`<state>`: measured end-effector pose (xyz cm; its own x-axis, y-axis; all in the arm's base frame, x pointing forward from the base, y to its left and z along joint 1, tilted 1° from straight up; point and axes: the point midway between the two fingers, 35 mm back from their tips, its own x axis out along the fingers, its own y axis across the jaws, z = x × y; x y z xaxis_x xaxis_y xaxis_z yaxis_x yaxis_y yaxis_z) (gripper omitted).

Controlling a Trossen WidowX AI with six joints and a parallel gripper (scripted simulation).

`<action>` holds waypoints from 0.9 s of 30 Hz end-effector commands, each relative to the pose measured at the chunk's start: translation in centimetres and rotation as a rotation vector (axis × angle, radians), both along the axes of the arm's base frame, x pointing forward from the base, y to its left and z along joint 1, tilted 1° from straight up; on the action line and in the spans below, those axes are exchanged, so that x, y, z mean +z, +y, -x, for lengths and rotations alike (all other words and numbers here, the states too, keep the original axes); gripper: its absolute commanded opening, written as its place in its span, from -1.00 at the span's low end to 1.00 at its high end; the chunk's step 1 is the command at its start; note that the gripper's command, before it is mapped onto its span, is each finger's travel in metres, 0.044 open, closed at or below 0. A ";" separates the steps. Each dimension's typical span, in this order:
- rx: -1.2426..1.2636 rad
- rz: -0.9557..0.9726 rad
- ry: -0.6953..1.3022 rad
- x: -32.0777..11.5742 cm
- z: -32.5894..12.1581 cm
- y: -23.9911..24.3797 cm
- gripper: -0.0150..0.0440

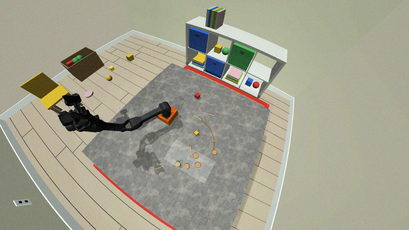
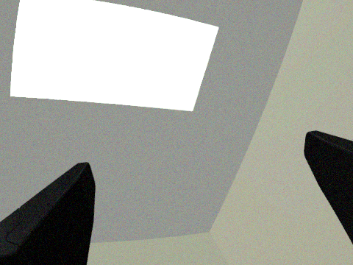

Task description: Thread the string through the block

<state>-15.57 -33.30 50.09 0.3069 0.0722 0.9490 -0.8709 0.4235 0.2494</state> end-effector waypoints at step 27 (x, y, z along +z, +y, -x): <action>-0.518 0.795 0.280 8.6 -14.1 28.7 1.00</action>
